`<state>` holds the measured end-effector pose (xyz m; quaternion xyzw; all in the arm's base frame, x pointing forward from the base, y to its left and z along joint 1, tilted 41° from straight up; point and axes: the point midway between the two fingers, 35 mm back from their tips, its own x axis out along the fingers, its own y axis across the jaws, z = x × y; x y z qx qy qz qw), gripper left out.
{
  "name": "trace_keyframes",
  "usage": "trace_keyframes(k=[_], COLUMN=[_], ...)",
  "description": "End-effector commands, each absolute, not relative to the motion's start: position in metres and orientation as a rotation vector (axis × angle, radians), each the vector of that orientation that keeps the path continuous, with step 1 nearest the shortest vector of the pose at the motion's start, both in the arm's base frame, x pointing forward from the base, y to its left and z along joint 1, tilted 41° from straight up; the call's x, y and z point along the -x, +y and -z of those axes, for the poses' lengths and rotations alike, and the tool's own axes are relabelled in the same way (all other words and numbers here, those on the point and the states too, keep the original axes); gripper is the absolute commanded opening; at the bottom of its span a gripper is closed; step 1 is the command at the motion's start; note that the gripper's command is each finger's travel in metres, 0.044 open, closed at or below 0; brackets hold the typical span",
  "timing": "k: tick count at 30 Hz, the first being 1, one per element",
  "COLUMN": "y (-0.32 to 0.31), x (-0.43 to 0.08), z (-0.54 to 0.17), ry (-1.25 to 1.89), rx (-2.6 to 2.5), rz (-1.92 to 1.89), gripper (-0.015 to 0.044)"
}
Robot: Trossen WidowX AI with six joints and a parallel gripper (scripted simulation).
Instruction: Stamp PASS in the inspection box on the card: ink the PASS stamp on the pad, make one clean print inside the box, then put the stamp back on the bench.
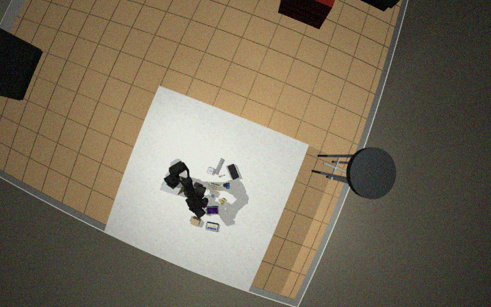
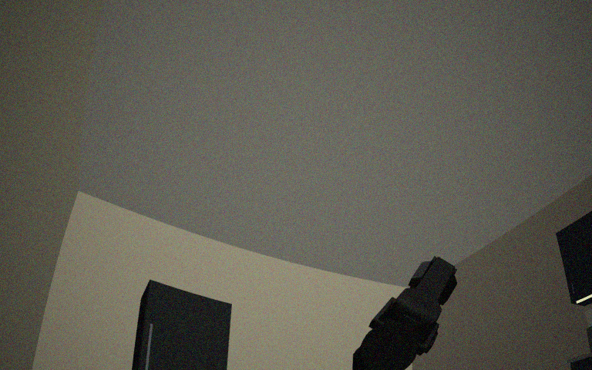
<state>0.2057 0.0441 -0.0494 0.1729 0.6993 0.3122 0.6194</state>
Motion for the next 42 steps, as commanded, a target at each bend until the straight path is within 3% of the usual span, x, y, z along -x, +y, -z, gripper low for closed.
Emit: trace_keyframes(k=[1,42], y=[0.042,0.029], x=[-0.208,-0.212], z=[0.047,0.033], ry=[1.602,1.602], rx=[-0.386,-0.387], rz=[-0.719,-0.719], gripper=[0.0000,0.0000])
